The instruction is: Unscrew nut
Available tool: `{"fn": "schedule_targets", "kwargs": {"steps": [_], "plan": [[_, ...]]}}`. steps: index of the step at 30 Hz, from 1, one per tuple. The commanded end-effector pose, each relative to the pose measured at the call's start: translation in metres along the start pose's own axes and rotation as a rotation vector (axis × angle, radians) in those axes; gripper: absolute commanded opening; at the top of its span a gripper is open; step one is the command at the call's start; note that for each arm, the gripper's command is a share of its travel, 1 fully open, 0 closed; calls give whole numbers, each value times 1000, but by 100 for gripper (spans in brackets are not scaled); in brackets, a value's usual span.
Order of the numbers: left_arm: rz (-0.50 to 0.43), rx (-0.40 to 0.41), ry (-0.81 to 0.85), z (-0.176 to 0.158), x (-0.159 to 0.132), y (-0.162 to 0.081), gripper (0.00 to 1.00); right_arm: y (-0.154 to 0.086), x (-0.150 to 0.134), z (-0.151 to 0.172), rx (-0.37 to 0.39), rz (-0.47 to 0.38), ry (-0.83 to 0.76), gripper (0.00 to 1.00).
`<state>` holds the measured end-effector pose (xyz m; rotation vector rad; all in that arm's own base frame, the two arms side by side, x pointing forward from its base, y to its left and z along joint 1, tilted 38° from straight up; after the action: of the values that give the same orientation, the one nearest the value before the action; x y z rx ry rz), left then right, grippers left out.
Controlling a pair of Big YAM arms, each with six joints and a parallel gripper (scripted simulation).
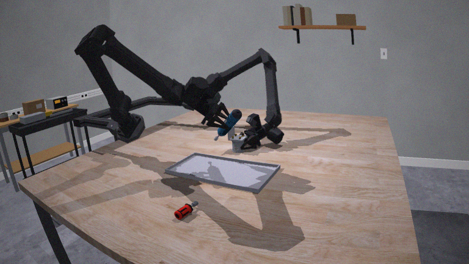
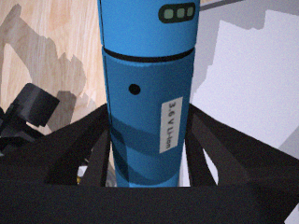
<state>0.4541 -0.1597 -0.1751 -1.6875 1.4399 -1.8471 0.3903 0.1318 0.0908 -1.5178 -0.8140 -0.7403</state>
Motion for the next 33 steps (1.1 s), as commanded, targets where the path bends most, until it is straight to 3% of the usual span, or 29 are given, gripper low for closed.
{"fn": "schedule_targets", "kwargs": {"steps": [1, 5, 7, 16, 19, 22, 24, 33], "plan": [[7, -15, 32, 4, 15, 8, 59, -2, 19, 21, 56, -86, -43, 42], [7, -15, 32, 4, 15, 8, 59, -6, 27, 21, 59, -108, -34, 42], [7, -15, 32, 4, 15, 8, 59, -5, 0, 23, 65, -64, -77, 42], [7, -15, 32, 4, 15, 8, 59, -8, -12, 45, 125, -116, -169, 42], [7, -15, 32, 4, 15, 8, 59, -11, 10, 52, 137, -174, -156, 42], [7, -15, 32, 4, 15, 8, 59, -11, 10, 52, 137, -174, -156, 42], [7, -15, 32, 4, 15, 8, 59, -11, -17, 52, 144, -131, -200, 42], [7, -15, 32, 4, 15, 8, 59, -17, -30, 72, 201, -188, -290, 42]]}}
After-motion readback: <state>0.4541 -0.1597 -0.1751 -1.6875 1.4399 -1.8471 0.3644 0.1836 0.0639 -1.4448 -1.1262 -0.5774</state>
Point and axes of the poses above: on each arm, the point where the finger pads meet when closed, its own y axis out along the fingers, its own z axis across the jaws, x = y × z, the point moved 10 cm from there along -y, back along the fingers, and after that the axes turned 1 degree about y, right-handed, at the moved point
